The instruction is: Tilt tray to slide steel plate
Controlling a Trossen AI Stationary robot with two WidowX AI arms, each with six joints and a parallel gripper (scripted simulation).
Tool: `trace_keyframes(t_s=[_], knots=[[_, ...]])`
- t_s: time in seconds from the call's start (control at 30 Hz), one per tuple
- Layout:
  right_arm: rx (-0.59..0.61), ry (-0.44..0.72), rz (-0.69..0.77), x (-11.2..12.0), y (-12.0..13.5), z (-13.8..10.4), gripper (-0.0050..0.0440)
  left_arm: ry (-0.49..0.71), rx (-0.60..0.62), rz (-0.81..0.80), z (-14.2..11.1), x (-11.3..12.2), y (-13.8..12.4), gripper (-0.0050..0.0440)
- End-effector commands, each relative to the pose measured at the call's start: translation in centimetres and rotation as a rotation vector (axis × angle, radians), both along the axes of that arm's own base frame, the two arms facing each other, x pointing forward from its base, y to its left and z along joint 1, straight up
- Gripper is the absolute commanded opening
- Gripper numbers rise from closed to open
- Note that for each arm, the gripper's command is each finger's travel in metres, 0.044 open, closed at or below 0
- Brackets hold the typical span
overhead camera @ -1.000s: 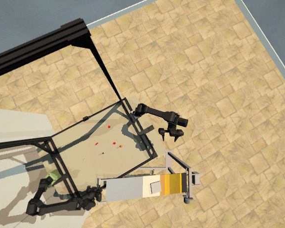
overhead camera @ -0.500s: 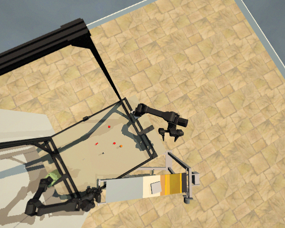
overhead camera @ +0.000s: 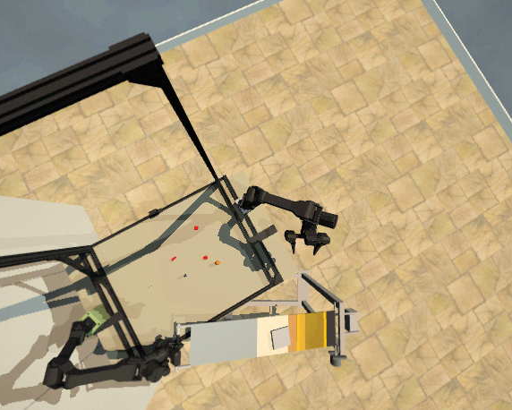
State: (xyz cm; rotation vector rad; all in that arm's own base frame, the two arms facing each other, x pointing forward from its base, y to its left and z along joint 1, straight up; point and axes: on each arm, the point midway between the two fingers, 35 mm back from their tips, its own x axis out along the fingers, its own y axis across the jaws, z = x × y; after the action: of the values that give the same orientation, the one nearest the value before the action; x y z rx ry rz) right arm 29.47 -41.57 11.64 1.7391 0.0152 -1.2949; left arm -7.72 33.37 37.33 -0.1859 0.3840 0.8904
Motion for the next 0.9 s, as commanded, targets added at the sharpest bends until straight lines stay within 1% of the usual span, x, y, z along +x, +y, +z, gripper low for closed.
trace_keyframes(t_s=[0.0,0.87], knots=[[-0.092,-0.075,-0.003,0.9,-1.1,4.4,0.0000,-0.002,0.002,-0.002,0.0,0.0,0.0,0.0440],[-0.121,-0.102,-0.003,1.2,-1.4,6.2,0.0000,-0.002,0.002,-0.002,0.0,0.0,0.0,0.0440]])
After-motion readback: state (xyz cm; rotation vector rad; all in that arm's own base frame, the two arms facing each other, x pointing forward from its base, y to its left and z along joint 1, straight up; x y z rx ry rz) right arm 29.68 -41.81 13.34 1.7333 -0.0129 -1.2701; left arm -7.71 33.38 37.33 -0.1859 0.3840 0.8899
